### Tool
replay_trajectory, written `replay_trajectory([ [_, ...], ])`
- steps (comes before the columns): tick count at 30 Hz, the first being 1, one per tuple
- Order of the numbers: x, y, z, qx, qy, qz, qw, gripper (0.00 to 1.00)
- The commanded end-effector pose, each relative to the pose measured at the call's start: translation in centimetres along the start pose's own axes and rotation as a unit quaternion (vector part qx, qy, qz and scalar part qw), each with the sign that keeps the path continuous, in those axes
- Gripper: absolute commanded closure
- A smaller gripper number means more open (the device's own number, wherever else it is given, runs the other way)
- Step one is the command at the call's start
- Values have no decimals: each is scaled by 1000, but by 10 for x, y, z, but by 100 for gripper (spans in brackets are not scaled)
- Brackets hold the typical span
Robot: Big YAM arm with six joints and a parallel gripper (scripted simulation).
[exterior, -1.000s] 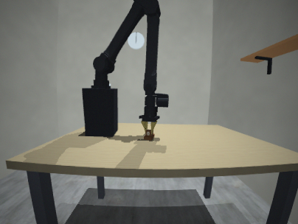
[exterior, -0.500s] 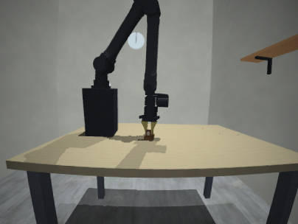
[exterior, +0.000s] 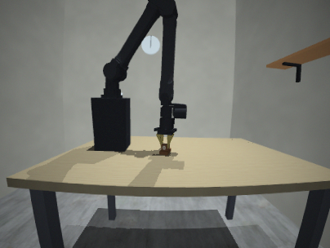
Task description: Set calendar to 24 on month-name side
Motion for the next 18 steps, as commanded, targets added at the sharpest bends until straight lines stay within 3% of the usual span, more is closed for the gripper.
replay_trajectory([
  [1,5,-6,2,3,-3,13,1000,75],
  [18,5,-3,2,4,-3,11,1000,75],
])
Point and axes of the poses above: the point where the finger pads meet when closed, its own x axis back along the fingers, its own y axis across the jaws, z = x × y, the point moved 1 cm from there along x, back along the fingers
